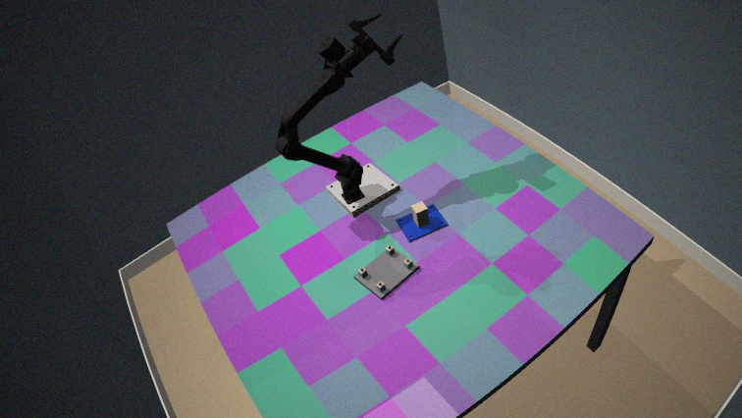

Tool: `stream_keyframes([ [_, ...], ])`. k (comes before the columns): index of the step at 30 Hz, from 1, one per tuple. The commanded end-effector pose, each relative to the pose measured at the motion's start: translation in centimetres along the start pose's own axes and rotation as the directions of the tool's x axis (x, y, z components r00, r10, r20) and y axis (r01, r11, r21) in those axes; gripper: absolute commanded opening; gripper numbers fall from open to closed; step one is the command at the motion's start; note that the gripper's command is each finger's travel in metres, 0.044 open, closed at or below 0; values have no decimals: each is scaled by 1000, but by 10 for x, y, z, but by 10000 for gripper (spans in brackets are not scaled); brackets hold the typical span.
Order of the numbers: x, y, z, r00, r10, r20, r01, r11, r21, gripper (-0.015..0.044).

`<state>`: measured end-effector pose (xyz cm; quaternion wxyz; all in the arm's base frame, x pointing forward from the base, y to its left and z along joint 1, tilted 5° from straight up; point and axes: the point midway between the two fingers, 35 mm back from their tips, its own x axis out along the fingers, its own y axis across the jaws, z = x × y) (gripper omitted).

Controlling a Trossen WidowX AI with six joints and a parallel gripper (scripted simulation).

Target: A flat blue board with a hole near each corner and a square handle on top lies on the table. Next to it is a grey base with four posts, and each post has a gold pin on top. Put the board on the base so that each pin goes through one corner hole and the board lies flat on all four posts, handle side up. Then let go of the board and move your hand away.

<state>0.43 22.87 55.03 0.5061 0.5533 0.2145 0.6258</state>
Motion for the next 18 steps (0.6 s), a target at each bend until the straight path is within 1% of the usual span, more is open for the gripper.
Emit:
stream_keyframes([
  [1, 21, -58, -1, 979, -205, 7, 203, 968, -147, 440],
  [5, 30, -127, 7, 905, -424, 37, 418, 870, -261, 440],
  [8, 27, -168, 27, 838, -535, 112, 545, 801, -249, 440],
  [12, 18, -214, 40, 730, -672, 126, 674, 675, -302, 440],
  [15, 5, -246, 52, 633, -763, 133, 754, 569, -327, 440],
  [18, -17, -288, 69, 479, -867, 135, 843, 412, -346, 440],
])
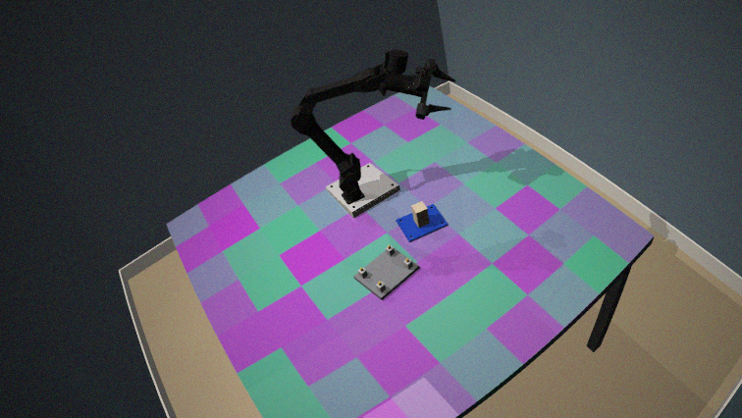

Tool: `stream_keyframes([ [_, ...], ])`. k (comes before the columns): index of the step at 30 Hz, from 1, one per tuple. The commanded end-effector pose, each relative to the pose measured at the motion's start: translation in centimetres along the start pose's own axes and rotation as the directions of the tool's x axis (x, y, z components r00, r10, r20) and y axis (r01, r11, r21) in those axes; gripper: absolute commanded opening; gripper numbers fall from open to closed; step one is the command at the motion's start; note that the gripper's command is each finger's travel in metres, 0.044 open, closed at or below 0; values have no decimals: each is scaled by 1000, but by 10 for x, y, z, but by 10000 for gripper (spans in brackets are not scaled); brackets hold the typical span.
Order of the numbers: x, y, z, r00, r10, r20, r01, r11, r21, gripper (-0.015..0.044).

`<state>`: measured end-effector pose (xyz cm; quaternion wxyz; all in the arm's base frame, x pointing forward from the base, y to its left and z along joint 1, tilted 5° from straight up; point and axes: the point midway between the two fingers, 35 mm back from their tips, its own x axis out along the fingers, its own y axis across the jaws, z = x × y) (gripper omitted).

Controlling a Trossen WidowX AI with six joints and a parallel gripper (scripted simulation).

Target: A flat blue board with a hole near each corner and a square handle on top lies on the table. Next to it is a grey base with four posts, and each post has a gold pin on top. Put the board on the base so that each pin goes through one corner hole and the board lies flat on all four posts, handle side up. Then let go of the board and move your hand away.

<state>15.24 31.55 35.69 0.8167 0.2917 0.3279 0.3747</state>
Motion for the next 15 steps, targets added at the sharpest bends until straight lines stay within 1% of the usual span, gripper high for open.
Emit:
stream_keyframes([
  [1, 23, -55, 2, 975, -212, -69, 208, 976, -58, 440],
  [4, 32, -106, 1, 913, -382, -144, 372, 924, -95, 440],
  [7, 32, -155, 0, 818, -526, -232, 512, 850, -124, 440],
  [11, 18, -218, -8, 639, -665, -387, 668, 729, -151, 440],
  [15, -9, -268, -17, 433, -708, -558, 777, 607, -167, 440],
])
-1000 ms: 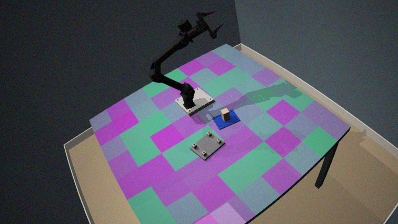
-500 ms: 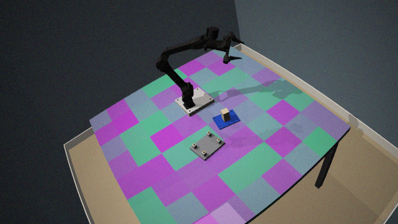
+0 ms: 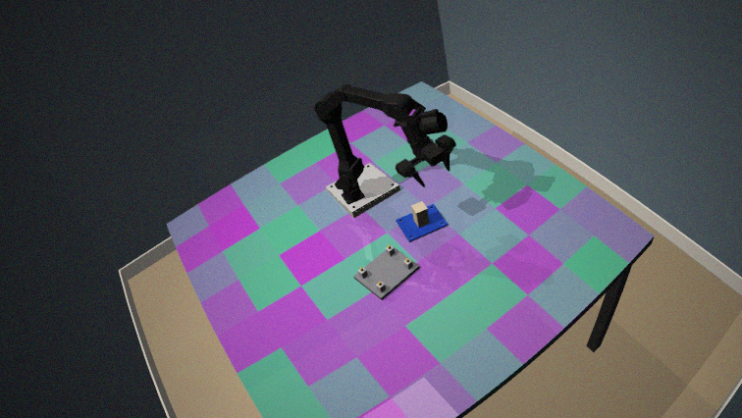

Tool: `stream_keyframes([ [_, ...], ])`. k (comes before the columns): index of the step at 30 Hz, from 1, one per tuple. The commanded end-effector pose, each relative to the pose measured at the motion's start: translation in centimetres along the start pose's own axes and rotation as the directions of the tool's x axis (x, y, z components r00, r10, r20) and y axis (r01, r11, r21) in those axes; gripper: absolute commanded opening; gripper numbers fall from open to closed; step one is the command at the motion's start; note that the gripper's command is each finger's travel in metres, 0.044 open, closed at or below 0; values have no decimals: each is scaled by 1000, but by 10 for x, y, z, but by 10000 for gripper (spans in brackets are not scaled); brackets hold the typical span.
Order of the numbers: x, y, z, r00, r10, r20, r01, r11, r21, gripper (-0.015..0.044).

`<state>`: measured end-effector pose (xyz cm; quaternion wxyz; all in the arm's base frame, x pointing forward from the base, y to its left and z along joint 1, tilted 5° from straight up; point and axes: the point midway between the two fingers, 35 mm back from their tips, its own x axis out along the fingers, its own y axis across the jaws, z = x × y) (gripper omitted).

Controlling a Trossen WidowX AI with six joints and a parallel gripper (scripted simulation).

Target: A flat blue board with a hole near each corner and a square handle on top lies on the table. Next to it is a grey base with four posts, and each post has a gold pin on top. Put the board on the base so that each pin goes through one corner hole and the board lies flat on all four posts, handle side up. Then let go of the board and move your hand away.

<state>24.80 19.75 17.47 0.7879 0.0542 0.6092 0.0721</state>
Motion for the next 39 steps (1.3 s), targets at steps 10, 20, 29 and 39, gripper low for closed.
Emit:
stream_keyframes([
  [10, 27, -64, -17, 942, -143, -304, 170, 983, 66, 440],
  [20, 59, -69, -29, 942, -143, -304, 170, 983, 66, 440],
  [29, 72, -70, -33, 942, -143, -304, 170, 983, 66, 440],
  [39, 87, -72, -37, 942, -143, -304, 170, 983, 66, 440],
])
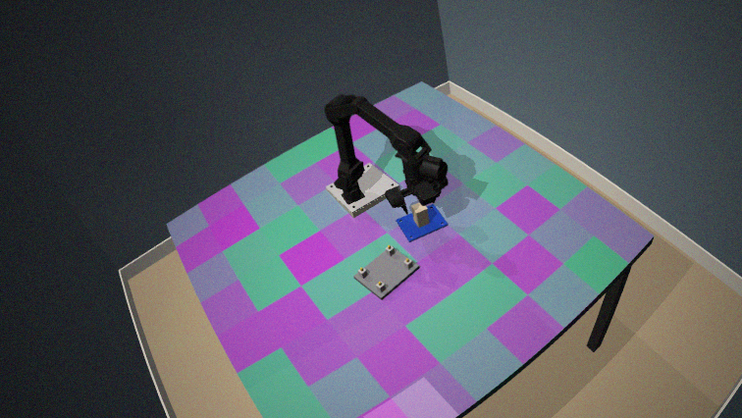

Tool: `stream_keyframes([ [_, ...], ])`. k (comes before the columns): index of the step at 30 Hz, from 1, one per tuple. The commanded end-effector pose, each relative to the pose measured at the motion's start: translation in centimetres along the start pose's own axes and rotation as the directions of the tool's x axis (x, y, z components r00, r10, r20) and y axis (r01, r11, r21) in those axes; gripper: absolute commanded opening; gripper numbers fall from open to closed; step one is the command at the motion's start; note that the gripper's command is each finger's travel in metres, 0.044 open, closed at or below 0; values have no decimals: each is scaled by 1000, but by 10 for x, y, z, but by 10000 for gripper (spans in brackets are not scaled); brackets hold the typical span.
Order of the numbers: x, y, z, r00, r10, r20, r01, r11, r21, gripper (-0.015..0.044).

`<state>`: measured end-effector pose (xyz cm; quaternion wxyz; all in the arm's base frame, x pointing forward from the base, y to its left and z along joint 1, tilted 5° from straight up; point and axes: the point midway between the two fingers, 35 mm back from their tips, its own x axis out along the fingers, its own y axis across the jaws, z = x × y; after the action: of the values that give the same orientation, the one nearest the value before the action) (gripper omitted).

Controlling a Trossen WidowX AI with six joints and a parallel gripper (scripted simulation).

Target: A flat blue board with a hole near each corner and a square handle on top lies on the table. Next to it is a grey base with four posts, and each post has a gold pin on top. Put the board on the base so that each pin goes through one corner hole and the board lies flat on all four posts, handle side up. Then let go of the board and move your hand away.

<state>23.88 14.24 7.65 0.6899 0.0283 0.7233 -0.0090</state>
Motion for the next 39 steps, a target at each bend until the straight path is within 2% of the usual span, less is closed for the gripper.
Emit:
stream_keyframes([
  [1, 8, 0, -2, 1000, -1, -8, 1, 1000, 6, 440],
  [29, 50, -1, -4, 1000, -1, -8, 1, 1000, 6, 440],
  [39, 50, -1, -4, 1000, -1, -8, 1, 1000, 6, 177],
])
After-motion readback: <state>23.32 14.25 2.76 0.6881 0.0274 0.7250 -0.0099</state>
